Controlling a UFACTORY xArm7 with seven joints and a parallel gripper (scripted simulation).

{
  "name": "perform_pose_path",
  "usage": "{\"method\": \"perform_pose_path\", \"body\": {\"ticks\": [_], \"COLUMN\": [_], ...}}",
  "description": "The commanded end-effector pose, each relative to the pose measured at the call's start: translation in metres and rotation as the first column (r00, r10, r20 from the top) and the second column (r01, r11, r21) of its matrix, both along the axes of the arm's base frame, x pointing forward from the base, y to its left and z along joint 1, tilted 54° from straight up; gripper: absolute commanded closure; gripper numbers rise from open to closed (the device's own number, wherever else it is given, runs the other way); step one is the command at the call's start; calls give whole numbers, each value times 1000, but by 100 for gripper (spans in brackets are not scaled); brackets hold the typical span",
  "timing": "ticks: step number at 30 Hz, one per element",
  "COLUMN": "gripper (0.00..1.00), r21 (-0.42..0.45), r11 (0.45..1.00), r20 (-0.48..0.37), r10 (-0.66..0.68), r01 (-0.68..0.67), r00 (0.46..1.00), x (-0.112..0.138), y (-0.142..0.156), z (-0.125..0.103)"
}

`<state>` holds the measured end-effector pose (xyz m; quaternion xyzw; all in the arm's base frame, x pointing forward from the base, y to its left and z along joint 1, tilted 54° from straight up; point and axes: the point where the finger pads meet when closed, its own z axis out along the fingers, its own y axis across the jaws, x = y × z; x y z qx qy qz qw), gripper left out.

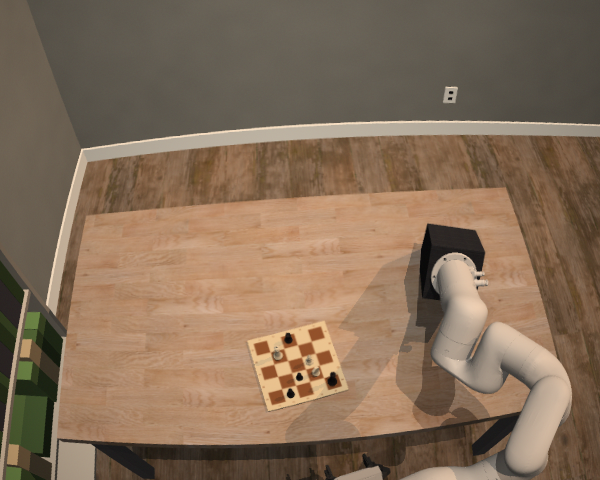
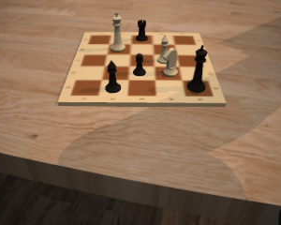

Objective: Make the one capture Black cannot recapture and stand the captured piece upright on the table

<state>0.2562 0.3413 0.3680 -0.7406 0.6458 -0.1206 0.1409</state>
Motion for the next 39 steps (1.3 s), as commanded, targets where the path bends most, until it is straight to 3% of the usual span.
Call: {"method": "perform_pose_path", "body": {"ticks": [1, 17, 28, 39], "gripper": [0, 0, 0, 0], "r21": [3, 2, 2, 2], "r11": [1000, 1000, 1000, 1000], "r20": [1, 1, 1, 1], "r10": [-2, -2, -2, -2], "r01": [2, 2, 2, 2], "r00": [1000, 1000, 1000, 1000], "x": [1, 0, -7, -10], "y": [-1, -3, -52, -72], "z": [1, 3, 39, 54]}}
